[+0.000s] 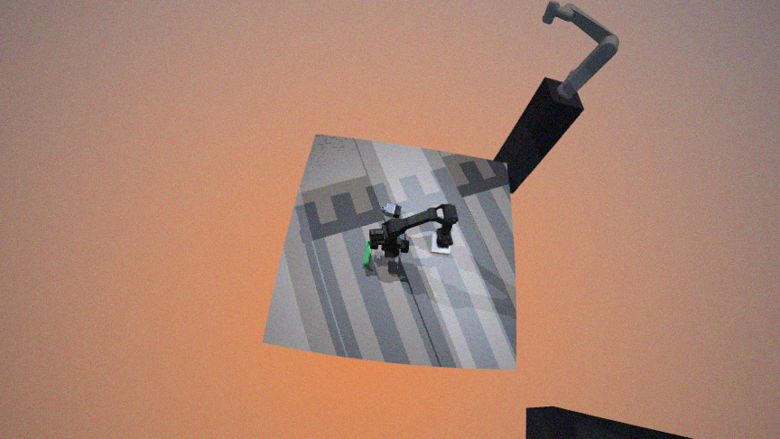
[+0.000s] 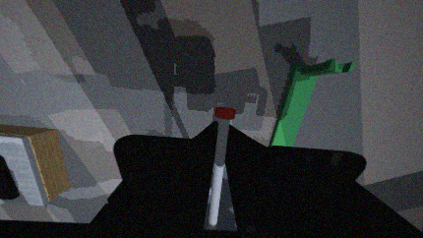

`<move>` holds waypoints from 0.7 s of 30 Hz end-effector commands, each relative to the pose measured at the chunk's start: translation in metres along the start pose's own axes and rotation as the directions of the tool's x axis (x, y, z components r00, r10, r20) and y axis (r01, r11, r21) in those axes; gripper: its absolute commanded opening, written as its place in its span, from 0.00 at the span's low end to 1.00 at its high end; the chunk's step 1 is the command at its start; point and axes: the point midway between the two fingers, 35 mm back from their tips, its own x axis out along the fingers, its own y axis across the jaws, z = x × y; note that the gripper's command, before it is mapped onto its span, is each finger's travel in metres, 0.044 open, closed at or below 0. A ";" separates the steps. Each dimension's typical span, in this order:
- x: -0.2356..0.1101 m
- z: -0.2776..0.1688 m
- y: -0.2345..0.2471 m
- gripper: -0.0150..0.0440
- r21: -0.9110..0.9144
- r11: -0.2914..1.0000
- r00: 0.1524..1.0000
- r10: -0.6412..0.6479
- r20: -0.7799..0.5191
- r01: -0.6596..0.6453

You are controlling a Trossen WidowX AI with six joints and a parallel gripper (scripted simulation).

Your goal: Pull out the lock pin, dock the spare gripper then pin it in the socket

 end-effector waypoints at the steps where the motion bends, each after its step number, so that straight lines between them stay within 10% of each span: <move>1: -0.002 0.004 0.000 0.25 0.004 1.000 1.000 0.000 0.010 0.000; 21: -0.002 0.018 -0.001 0.25 0.001 1.000 1.000 0.003 0.010 -0.003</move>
